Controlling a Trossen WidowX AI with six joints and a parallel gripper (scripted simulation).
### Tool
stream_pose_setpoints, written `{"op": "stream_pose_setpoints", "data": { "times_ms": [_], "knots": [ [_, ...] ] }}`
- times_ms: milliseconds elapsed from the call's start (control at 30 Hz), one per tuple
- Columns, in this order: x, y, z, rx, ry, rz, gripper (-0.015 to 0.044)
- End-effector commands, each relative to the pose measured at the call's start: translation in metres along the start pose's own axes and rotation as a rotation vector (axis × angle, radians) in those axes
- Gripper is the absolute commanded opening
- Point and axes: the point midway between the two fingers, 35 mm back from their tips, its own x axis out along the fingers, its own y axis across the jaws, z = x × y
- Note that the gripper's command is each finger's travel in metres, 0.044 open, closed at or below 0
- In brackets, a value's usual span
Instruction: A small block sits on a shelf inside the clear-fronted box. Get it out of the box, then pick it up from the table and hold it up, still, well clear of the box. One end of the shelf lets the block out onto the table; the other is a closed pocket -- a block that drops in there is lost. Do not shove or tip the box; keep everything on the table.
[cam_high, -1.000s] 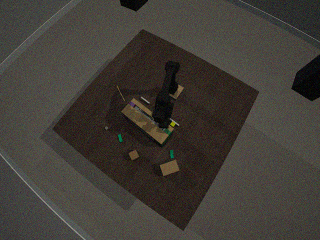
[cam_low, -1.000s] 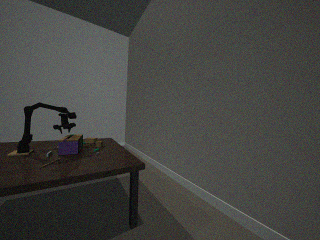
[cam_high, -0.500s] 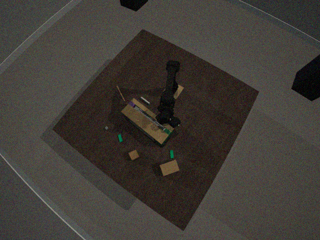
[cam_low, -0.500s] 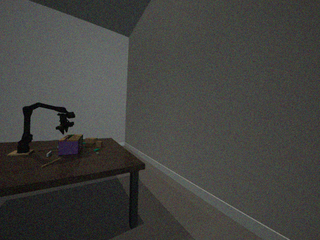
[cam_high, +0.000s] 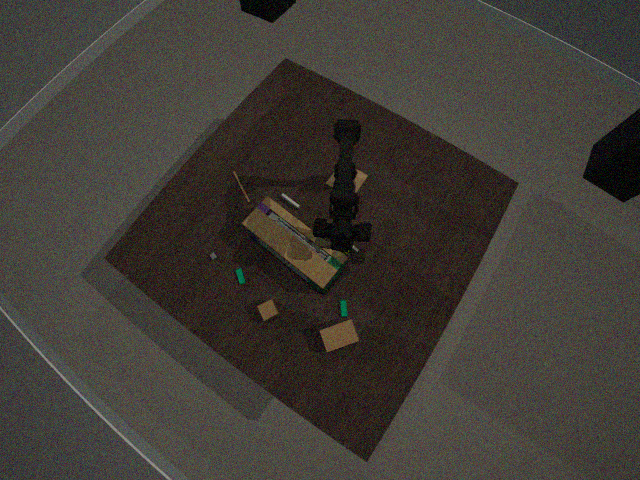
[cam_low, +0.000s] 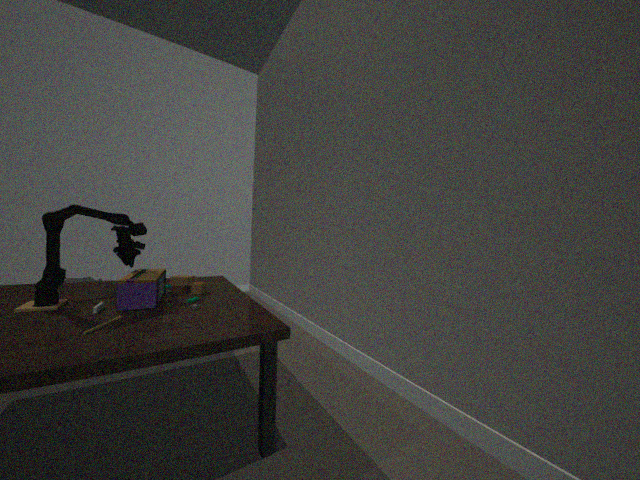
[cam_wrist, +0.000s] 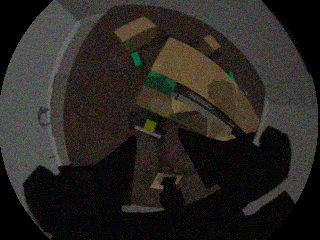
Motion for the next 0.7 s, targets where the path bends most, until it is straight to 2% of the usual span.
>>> {"op": "stream_pose_setpoints", "data": {
  "times_ms": [0, 667],
  "knots": [
    [-0.001, 0.007, -0.007, -0.942, 0.014, -0.140, 0.0285],
    [-0.006, 0.018, -0.008, -2.027, 0.158, -0.271, 0.0285]
  ]
}}
